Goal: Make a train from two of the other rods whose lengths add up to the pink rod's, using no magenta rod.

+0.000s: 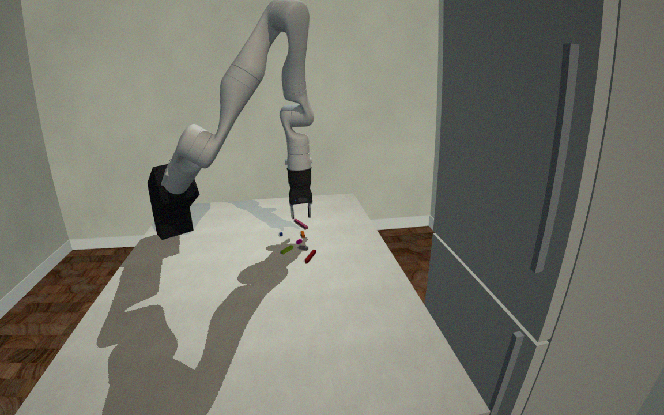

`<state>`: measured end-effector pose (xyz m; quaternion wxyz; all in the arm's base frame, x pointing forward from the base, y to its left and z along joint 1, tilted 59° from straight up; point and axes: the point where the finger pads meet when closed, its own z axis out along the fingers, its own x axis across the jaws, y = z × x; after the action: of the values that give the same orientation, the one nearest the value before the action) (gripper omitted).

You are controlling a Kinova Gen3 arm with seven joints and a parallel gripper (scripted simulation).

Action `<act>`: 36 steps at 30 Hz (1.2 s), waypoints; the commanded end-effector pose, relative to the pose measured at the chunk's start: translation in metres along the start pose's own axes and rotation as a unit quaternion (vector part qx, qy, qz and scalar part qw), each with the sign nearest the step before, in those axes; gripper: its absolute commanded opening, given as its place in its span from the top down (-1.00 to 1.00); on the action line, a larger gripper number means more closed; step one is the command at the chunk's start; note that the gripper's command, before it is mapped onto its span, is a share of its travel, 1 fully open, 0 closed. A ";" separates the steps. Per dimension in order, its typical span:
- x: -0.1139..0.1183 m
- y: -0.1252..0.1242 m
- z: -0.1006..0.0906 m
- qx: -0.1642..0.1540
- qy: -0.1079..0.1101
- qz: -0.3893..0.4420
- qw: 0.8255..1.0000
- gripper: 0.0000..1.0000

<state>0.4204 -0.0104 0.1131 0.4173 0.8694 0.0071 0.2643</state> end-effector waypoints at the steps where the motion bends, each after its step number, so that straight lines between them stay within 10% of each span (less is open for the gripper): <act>1: 0.002 0.001 -0.001 0.004 -0.002 -0.007 1.000 -1.00; 9: 0.002 0.002 -0.001 0.003 -0.002 -0.019 1.000 -1.00; 10: 0.002 0.002 -0.001 0.003 -0.002 -0.019 1.000 -0.07; 36: 0.002 0.002 -0.001 0.003 -0.002 -0.019 1.000 -0.07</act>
<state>0.4214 -0.0110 0.1159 0.4196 0.8710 0.0229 0.2547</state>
